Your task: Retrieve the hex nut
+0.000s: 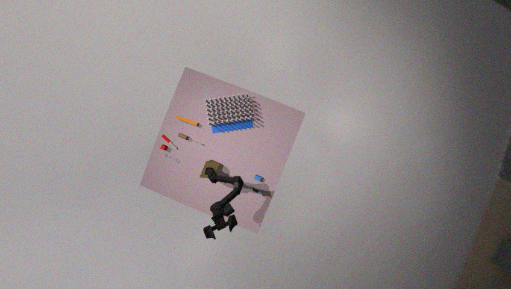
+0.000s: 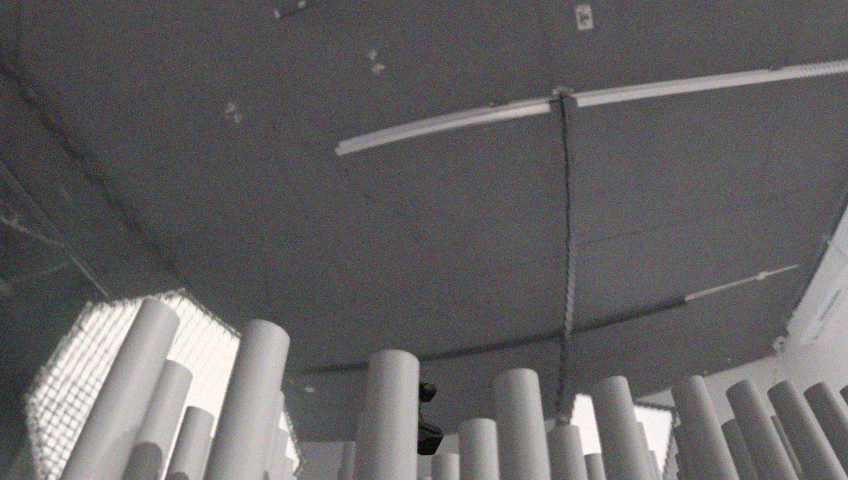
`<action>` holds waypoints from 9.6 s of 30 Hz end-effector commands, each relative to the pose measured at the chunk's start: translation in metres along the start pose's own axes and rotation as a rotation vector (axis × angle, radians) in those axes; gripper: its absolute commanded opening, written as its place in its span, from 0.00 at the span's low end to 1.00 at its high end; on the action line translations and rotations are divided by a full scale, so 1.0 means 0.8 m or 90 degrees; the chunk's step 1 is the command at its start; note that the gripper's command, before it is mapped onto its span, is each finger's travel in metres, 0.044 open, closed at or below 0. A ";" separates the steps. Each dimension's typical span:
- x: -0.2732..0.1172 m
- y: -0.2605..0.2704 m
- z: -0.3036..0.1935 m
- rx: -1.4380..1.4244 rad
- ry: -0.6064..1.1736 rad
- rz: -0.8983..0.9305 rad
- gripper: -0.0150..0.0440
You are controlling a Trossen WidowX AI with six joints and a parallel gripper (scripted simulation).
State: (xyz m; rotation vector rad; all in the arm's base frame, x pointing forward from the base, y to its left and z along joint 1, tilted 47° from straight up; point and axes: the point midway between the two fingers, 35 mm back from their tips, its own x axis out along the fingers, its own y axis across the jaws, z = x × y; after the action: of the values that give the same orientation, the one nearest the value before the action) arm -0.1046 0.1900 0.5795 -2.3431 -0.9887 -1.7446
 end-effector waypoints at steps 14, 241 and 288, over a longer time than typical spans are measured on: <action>0.025 -0.060 0.113 -0.436 -0.046 -0.051 1.00; -0.819 -0.067 0.662 -0.254 -1.932 -0.899 0.73; -0.895 -0.040 0.652 -0.256 -1.933 -0.898 0.51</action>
State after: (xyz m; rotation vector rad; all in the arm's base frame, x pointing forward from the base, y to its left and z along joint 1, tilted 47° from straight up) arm 0.2064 0.1042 -0.2447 0.6729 0.5462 -1.6034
